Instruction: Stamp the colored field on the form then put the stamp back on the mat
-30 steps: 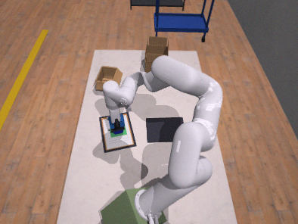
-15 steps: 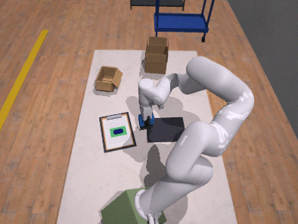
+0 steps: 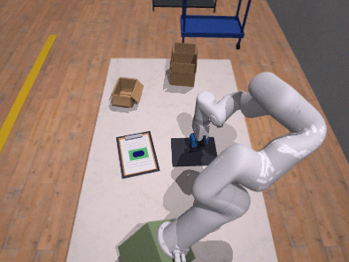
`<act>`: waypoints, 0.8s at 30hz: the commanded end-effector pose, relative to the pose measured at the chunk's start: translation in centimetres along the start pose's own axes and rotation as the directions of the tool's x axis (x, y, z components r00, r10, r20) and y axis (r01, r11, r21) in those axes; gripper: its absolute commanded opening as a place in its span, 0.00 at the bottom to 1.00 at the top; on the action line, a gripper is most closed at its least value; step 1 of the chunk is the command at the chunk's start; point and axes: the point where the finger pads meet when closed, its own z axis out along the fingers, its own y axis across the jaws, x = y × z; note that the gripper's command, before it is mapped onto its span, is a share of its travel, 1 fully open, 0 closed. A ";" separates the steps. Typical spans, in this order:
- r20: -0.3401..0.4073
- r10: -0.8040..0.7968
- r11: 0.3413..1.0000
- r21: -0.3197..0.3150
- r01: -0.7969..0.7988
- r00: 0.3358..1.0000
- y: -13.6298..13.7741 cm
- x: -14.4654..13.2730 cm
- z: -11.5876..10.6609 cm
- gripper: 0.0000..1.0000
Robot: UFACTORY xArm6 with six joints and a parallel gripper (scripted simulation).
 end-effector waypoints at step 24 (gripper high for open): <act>0.002 0.001 1.000 0.003 -0.001 1.000 -0.6 -1.2 0.1 0.27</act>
